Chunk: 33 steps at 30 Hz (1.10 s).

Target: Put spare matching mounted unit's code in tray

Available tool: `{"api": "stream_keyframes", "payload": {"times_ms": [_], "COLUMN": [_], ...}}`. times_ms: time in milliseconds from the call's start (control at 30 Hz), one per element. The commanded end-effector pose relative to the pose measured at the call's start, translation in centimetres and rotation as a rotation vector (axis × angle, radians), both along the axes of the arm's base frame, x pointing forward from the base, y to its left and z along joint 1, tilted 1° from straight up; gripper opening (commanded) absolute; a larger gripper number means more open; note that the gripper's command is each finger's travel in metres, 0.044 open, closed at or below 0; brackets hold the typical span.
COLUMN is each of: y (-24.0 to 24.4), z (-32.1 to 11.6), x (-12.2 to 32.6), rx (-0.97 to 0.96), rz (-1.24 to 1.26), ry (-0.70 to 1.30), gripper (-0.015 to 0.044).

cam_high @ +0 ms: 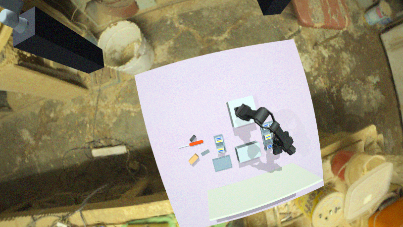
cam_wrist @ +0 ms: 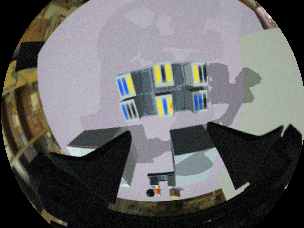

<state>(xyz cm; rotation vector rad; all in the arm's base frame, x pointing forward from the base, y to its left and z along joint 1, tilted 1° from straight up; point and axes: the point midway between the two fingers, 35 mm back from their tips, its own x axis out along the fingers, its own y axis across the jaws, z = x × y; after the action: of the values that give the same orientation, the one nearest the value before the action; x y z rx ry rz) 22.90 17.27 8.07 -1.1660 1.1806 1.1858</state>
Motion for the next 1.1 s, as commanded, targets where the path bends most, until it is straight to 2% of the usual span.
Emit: {"api": "stream_keyframes", "payload": {"times_ms": [0, 67, 233, 267, 1067], "y": [0.0, 0.0, 0.2, 0.2, 0.4], "z": [-0.2, -0.2, -3.9, -4.2, -6.3], "x": [-0.5, -0.5, -0.1, -0.1, 0.2], "rx": [-0.001, -0.001, -0.001, -0.001, -0.001], "rz": [0.043, 0.043, 0.043, 0.043, 0.043], "ry": [-0.005, -0.005, -0.005, -0.005, -0.005], "gripper": [0.0440, 0.0440, 0.0309, 0.0300, 0.0300]}}
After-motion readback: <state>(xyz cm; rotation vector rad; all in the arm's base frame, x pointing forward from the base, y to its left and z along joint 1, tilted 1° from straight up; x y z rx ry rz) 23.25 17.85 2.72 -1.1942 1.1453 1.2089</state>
